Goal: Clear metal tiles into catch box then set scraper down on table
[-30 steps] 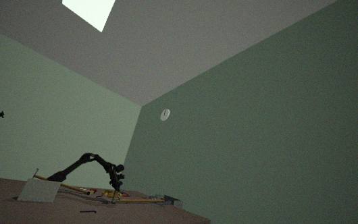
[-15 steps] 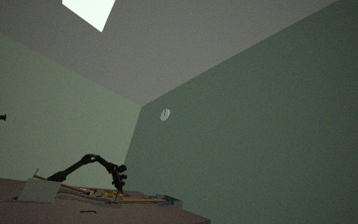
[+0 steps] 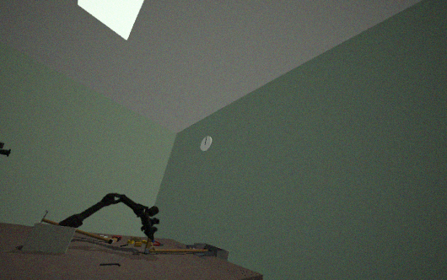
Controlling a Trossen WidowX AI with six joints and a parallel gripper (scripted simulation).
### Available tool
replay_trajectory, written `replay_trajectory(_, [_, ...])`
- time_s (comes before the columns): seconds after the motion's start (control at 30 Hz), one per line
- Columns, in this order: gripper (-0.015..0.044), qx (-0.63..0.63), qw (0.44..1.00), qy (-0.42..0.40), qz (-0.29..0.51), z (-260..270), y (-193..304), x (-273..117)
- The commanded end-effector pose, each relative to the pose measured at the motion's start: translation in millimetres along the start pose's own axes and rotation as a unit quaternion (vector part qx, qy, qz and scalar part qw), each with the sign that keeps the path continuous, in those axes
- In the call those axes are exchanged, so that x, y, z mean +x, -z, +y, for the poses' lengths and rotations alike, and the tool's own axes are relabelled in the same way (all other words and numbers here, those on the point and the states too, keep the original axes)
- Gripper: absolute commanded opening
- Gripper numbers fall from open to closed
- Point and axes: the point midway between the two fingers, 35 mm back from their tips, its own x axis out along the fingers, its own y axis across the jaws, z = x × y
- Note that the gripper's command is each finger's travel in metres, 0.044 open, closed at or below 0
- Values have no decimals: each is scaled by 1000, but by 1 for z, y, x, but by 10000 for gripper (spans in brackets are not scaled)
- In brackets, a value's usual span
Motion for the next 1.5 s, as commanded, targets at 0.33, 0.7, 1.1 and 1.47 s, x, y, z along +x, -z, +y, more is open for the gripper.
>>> replay_trajectory(0.33, [0, -1, 1000, 0, -2, 0, -1, 0])
replay_trajectory(0.7, [0, -1, 1000, 2, -1, -3, 8, -12])
replay_trajectory(1.1, [0, -2, 1000, 3, 0, -6, 21, -26])
replay_trajectory(1.47, [0, -2, 1000, 5, 0, -9, 33, -39])
